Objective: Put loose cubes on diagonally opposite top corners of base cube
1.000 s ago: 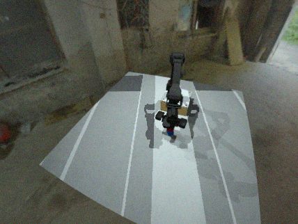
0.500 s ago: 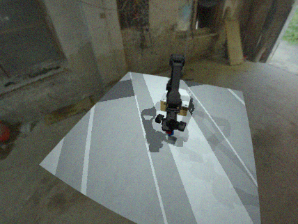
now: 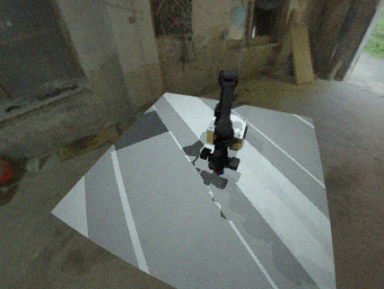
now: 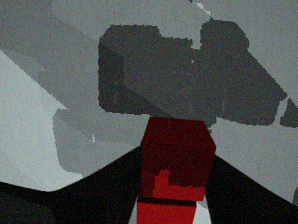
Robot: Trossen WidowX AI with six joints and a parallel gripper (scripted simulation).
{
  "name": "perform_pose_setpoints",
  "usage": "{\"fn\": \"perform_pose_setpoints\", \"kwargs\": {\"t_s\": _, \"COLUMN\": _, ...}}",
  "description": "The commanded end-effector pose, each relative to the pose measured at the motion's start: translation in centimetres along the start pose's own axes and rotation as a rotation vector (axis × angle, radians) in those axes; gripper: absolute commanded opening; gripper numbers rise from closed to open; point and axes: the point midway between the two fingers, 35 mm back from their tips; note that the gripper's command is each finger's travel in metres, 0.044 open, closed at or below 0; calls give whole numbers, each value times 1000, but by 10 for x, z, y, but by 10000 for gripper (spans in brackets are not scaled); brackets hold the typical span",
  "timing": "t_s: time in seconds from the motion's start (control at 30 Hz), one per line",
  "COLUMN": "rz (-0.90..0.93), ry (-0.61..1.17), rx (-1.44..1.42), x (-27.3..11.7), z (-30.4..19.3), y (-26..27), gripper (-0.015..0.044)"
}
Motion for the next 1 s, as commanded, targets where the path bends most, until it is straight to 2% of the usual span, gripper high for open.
{"fn": "perform_pose_setpoints", "kwargs": {"t_s": 0.0, "rz": 4, "ry": 1, "rx": 5, "x": 1, "z": 0, "y": 1, "gripper": 105}}
{"fn": "perform_pose_setpoints", "kwargs": {"t_s": 0.23, "rz": 4, "ry": 1, "rx": 5, "x": 1, "z": 0, "y": 1, "gripper": 105}}
{"fn": "perform_pose_setpoints", "kwargs": {"t_s": 0.37, "rz": 4, "ry": 1, "rx": 5, "x": 1, "z": 0, "y": 1, "gripper": 205}}
{"fn": "perform_pose_setpoints", "kwargs": {"t_s": 0.97, "rz": 0, "ry": 0, "rx": 0, "x": -20, "z": 0, "y": 0, "gripper": 205}}
Point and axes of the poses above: the point midway between the two fingers, 35 mm back from their tips, its own x axis out along the fingers, its own y axis across the jaws, z = x × y, and after that the axes turned 8 degrees about x, right-handed
